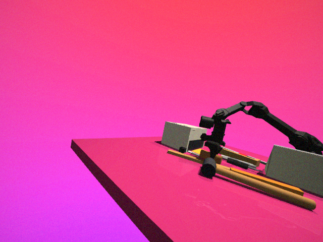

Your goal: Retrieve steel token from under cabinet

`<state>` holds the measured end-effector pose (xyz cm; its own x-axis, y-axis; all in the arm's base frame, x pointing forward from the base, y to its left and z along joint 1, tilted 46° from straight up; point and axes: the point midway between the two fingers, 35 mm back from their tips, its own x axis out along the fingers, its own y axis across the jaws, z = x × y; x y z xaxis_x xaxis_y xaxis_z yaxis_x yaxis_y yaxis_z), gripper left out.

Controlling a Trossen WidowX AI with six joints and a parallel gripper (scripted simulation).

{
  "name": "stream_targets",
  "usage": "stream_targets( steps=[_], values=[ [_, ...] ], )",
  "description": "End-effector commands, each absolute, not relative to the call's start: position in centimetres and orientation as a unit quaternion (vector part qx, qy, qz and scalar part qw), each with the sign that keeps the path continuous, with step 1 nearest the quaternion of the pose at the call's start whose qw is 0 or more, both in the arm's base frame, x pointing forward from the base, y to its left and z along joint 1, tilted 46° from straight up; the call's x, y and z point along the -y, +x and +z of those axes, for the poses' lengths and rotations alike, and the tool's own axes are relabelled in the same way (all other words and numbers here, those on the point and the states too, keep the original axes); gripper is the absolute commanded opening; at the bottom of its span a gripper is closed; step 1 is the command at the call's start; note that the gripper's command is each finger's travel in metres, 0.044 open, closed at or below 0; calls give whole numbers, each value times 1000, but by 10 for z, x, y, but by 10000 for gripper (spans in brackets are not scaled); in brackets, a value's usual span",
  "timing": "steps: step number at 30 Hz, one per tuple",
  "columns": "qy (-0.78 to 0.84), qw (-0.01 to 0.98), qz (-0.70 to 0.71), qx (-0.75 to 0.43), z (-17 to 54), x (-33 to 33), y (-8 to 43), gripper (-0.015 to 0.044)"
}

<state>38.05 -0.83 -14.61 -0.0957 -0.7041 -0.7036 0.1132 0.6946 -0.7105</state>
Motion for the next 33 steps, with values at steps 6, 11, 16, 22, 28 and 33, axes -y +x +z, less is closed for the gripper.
stream_targets(
  steps=[6, 11, 16, 22, 28, 33],
  values=[
    [-222, 636, -320, -666, -147, 9, 390, 0],
    [-222, 636, -320, -666, -146, 10, 394, 0],
    [-222, 636, -320, -666, -143, 14, 394, 0],
    [-222, 636, -321, -666, -138, 21, 392, 0],
    [-222, 636, -321, -666, -135, 25, 392, 0],
    [-222, 636, -321, -666, -132, 28, 391, 0]
  ],
)
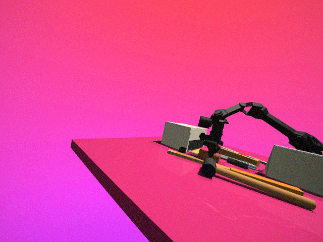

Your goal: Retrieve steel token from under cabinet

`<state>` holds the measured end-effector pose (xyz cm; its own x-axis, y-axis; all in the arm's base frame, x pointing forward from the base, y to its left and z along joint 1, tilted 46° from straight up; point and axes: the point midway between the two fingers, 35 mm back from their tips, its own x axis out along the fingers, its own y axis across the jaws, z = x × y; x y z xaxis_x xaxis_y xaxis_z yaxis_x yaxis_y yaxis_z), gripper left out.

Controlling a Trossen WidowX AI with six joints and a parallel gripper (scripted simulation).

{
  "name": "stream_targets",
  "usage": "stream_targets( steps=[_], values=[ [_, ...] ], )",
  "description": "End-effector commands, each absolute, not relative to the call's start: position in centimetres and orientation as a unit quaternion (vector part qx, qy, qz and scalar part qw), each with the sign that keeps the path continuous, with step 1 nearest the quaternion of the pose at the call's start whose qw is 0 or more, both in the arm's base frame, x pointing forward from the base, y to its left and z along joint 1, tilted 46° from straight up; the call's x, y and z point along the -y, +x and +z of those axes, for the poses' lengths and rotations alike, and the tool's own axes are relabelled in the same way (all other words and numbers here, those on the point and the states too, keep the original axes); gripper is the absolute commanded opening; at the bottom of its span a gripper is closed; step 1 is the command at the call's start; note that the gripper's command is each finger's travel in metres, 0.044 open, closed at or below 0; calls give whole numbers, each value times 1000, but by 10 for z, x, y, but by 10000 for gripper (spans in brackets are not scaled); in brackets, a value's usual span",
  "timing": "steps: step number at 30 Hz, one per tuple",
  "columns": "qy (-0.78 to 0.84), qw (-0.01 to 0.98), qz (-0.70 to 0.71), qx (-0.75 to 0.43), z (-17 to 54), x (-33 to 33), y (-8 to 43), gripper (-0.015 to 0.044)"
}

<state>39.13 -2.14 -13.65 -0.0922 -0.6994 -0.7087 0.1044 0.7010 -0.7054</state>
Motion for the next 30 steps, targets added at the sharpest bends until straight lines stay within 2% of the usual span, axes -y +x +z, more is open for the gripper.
stream_targets(
  steps=[1, 30],
  values=[
    [-222, 636, -321, -666, -131, 28, 391, 0],
    [-223, 635, -321, -666, -132, 26, 377, 0]
  ],
)
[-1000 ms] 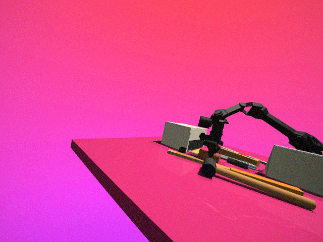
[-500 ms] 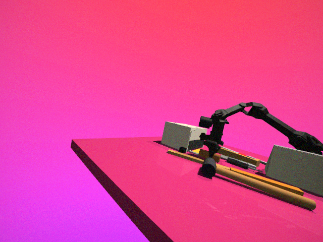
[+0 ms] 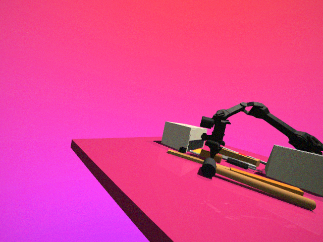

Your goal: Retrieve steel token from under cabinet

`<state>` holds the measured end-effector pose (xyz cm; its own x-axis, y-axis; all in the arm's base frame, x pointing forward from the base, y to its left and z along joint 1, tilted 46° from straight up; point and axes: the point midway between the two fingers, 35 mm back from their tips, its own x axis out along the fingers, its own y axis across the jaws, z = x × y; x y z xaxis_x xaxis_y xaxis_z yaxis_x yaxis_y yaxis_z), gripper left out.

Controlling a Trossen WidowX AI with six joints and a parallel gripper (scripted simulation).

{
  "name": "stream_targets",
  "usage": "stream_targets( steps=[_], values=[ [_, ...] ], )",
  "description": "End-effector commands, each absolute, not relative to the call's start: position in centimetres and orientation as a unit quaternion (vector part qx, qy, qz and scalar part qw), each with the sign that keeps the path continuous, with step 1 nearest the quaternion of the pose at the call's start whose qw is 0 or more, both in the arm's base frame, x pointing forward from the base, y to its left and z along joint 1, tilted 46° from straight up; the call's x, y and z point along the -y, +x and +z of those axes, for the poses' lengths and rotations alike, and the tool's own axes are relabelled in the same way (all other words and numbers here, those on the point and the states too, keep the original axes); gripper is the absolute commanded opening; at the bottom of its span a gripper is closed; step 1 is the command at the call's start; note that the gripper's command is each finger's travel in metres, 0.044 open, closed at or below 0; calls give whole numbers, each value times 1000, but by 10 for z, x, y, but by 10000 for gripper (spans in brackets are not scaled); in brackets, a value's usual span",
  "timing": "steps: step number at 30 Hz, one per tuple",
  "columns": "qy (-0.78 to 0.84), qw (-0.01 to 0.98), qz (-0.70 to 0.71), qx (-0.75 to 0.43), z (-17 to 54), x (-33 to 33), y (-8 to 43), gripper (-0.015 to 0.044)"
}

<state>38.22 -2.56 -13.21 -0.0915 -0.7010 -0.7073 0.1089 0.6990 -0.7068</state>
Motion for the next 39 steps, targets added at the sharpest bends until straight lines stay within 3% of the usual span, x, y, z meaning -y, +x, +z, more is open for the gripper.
stream_targets(
  steps=[1, 39],
  values=[
    [-223, 635, -321, -666, -132, 26, 376, 0],
    [-223, 635, -320, -667, -134, 19, 339, 0]
  ],
)
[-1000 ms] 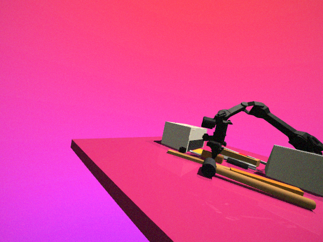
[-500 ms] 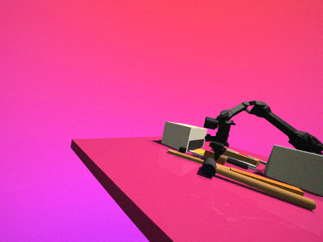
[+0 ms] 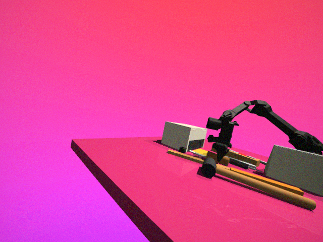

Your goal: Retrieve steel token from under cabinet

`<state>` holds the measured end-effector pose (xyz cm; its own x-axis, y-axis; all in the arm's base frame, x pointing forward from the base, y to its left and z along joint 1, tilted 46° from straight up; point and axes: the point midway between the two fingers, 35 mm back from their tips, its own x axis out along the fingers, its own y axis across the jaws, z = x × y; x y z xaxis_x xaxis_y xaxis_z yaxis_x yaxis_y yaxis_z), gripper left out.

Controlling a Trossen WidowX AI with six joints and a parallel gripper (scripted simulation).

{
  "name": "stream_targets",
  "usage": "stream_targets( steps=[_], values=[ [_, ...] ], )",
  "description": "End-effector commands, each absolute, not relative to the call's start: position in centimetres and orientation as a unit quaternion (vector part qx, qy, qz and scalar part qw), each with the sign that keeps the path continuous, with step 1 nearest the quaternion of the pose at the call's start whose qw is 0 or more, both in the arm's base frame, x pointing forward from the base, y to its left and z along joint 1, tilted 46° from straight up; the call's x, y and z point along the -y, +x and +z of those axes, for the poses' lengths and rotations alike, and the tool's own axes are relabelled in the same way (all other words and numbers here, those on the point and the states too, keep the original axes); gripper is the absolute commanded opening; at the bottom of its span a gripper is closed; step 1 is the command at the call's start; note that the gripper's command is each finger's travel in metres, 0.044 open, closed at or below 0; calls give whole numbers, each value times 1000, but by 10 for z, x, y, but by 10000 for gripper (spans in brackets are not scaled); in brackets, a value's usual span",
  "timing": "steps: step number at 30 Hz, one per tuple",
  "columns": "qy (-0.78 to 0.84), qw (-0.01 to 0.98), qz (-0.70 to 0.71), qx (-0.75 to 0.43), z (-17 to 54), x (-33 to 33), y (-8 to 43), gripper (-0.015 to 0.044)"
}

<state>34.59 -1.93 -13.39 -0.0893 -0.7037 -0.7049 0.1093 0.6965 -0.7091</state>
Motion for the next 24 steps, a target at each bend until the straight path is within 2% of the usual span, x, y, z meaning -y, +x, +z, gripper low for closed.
stream_targets(
  steps=[1, 24],
  values=[
    [-223, 635, -320, -667, -135, 19, 338, 0],
    [-223, 635, -320, -667, -136, 15, 314, 0]
  ],
)
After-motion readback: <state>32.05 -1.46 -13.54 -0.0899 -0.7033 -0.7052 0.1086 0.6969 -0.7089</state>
